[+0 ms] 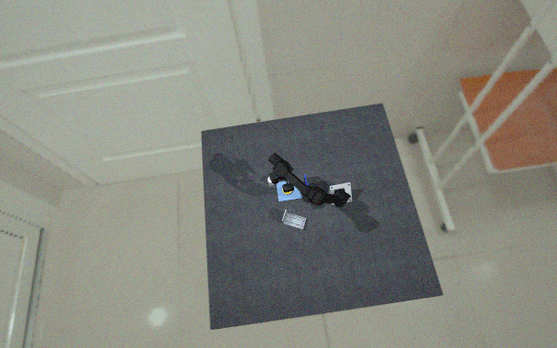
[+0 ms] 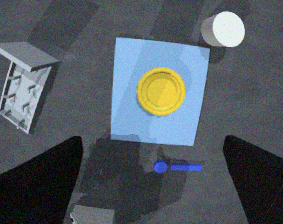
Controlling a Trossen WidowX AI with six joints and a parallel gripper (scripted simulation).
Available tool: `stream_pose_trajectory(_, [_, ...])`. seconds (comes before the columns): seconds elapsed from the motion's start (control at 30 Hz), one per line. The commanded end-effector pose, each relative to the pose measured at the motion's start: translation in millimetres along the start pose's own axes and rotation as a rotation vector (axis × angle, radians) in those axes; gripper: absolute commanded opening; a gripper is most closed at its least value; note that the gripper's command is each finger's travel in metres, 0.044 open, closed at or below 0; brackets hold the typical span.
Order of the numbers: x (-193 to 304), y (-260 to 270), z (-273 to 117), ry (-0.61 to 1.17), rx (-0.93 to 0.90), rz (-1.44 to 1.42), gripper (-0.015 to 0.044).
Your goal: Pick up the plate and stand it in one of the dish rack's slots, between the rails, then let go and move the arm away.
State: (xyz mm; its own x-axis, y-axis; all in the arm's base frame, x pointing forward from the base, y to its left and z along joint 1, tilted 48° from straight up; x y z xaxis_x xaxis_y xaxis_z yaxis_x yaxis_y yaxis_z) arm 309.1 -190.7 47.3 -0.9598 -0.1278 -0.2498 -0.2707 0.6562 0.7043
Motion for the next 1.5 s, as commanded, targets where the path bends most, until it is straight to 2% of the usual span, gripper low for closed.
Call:
stream_pose_trajectory(0.0, [7,-7,-4,-0.014,-0.029,0.058,0.0400])
stream_pose_trajectory(0.13, [6,-8,6,-0.008,-0.026,0.058,0.0400])
stream_pose_trajectory(0.33, [8,-12,90,0.047,0.000,0.059,0.0400])
stream_pose_trajectory(0.4, [10,-11,108,0.058,0.005,0.059,0.0400])
stream_pose_trajectory(1.47, [15,-15,153,0.059,0.006,0.059,0.0400])
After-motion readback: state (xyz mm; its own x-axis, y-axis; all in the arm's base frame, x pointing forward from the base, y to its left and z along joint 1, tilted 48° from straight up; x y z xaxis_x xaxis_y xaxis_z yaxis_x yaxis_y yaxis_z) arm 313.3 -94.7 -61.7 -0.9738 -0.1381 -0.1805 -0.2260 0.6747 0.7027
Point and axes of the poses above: the point midway between the two fingers, 35 mm back from their tips, its own z axis out along the fingers, its own y axis across the jaws, x = y × z, the point moved 3 cm from there along -z, back along the fingers, and after that the axes turned 12 degrees about -z, right-handed, at the moved point
